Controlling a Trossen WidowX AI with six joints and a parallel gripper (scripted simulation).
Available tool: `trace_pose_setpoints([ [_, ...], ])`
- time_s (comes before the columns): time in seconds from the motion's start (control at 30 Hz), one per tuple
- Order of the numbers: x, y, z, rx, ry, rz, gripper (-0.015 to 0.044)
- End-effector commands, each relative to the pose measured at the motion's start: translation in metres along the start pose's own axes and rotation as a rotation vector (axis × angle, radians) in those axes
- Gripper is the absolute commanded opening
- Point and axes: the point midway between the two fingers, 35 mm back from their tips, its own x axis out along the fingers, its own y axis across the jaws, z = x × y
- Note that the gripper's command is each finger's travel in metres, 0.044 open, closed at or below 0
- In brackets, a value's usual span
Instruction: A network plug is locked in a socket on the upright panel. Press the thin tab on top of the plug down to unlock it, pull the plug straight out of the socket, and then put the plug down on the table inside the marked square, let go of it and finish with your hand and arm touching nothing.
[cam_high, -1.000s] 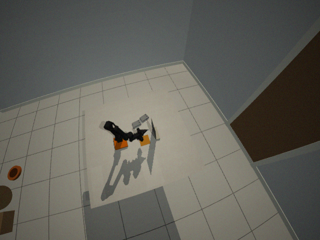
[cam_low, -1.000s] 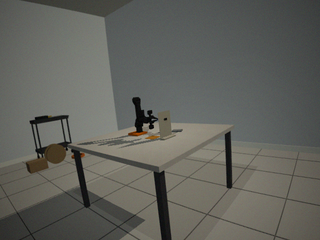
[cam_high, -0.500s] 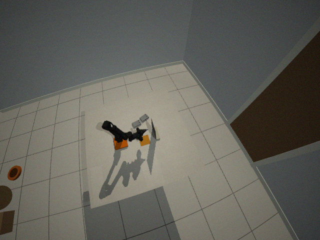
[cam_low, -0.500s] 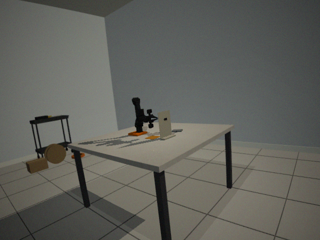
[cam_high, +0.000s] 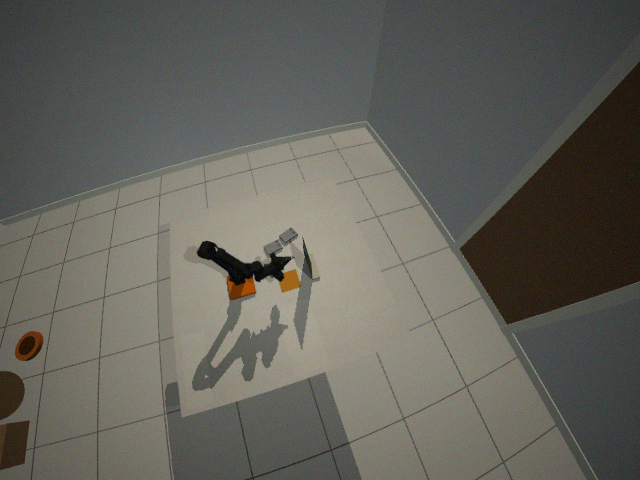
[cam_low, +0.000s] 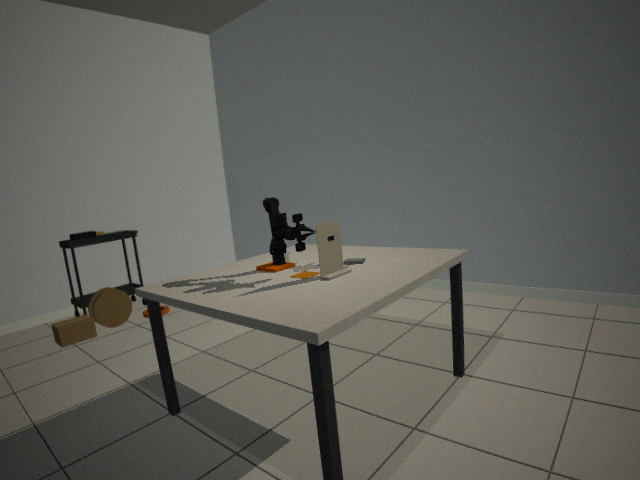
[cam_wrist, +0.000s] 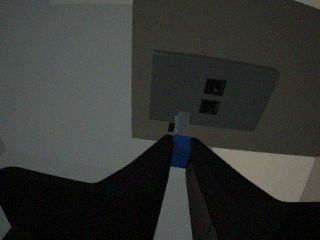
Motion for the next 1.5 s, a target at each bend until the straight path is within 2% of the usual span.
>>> trace_pose_setpoints([
  [0.0,-0.003,0.009,-0.002,-0.002,0.003,0.005,0.0],
  [0.5,-0.008,0.022,-0.005,0.023,-0.016,-0.019,0.0],
  [1.0,0.005,-0.023,0.018,0.202,-0.205,-0.285,0.0],
  [1.47,-0.005,-0.069,0.025,0.279,-0.367,-0.594,0.0],
])
